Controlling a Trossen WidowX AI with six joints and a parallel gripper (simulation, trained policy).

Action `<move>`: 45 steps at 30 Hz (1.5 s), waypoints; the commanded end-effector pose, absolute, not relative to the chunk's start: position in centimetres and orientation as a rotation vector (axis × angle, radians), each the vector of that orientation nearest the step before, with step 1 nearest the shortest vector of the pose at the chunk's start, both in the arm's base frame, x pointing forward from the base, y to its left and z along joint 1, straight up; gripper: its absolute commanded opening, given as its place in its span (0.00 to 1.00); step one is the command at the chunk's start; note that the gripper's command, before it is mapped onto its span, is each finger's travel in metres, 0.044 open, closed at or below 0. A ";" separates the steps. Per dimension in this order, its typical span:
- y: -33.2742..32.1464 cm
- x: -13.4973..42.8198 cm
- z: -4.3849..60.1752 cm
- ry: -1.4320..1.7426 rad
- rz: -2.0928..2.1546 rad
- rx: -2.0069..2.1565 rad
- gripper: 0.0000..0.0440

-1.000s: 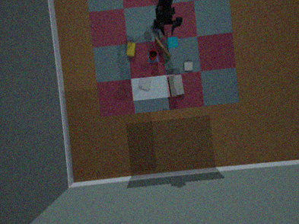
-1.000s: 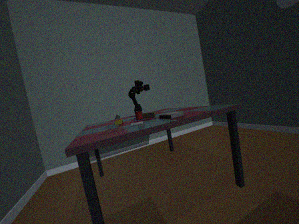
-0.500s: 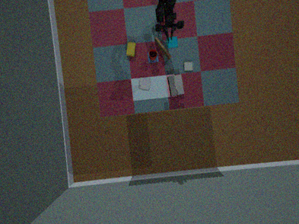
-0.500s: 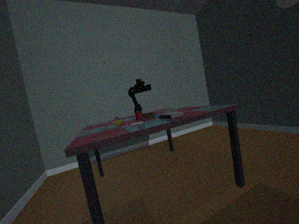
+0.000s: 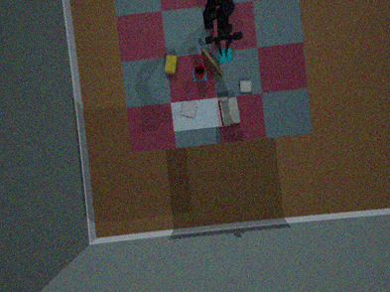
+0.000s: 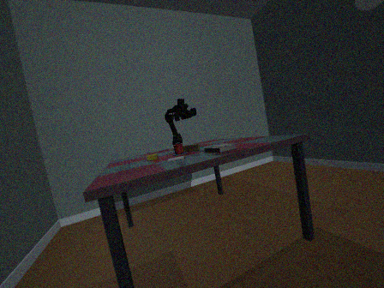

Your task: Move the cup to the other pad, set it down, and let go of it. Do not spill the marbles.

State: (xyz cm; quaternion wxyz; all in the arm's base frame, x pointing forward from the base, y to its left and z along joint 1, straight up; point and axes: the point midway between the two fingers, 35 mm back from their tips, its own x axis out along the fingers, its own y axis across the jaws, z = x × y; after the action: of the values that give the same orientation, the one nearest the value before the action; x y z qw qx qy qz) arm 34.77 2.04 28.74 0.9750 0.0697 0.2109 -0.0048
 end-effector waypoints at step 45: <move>1.3 35.1 21.0 1.204 -0.098 0.034 0.23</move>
State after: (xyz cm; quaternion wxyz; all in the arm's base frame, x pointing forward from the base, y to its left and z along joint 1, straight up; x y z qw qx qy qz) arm 35.20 1.94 21.63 0.8369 0.0290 0.5448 -0.0433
